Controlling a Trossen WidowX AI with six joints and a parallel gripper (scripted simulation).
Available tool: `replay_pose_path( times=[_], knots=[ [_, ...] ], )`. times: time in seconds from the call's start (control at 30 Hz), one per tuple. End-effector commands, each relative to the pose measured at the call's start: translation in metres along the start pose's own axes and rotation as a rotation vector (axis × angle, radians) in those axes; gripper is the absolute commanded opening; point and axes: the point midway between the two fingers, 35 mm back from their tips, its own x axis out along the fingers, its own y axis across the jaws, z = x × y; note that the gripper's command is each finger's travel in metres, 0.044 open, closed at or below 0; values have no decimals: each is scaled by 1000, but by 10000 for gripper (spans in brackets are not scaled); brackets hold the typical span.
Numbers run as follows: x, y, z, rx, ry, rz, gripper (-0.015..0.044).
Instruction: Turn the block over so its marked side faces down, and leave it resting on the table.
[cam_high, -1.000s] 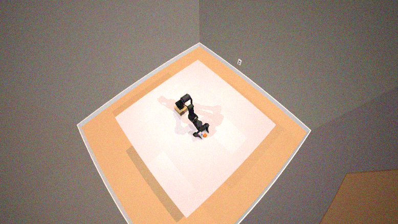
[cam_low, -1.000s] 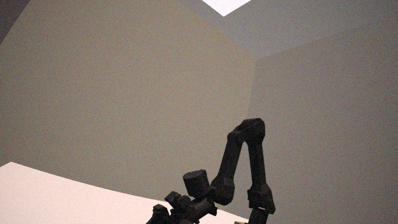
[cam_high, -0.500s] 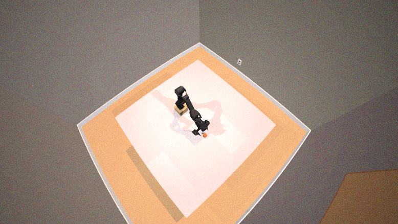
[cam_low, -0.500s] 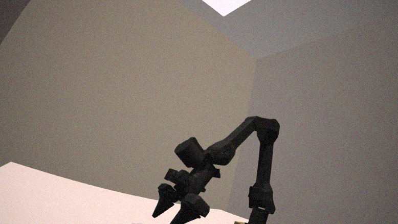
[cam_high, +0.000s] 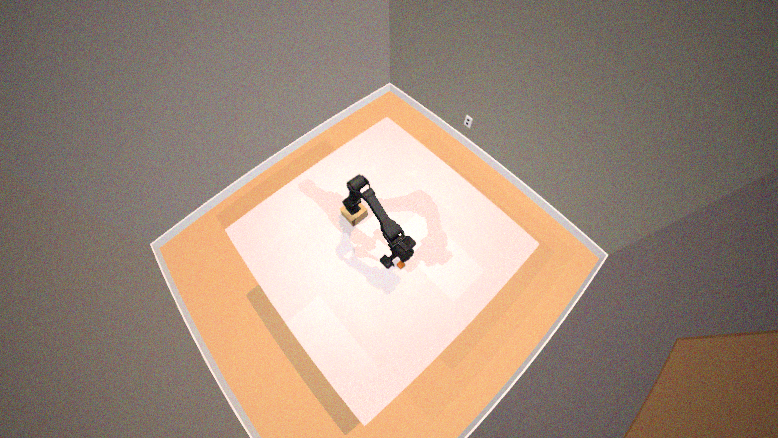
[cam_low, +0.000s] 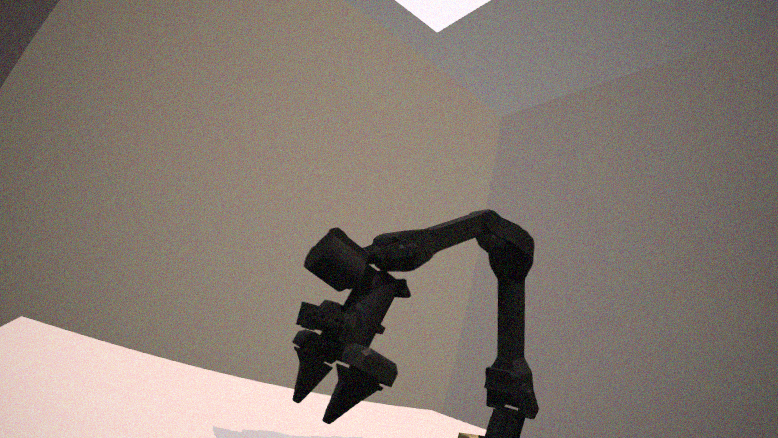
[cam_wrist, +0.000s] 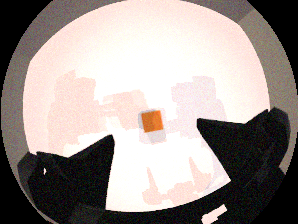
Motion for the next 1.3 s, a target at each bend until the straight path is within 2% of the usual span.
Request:
replay_pose_path(
  times=[0.0, 0.23, 0.33, 0.47, 1.27],
  knots=[
    [0, 0, 8, -6, 98, -4, 440],
    [-7, 0, 15, -7, 265, -5, 440],
    [-4, 0, 14, -7, 265, -5, 440],
    [27, 0, 6, -7, 265, -5, 440],
    [65, 0, -5, -7, 266, -5, 440]
  ],
)
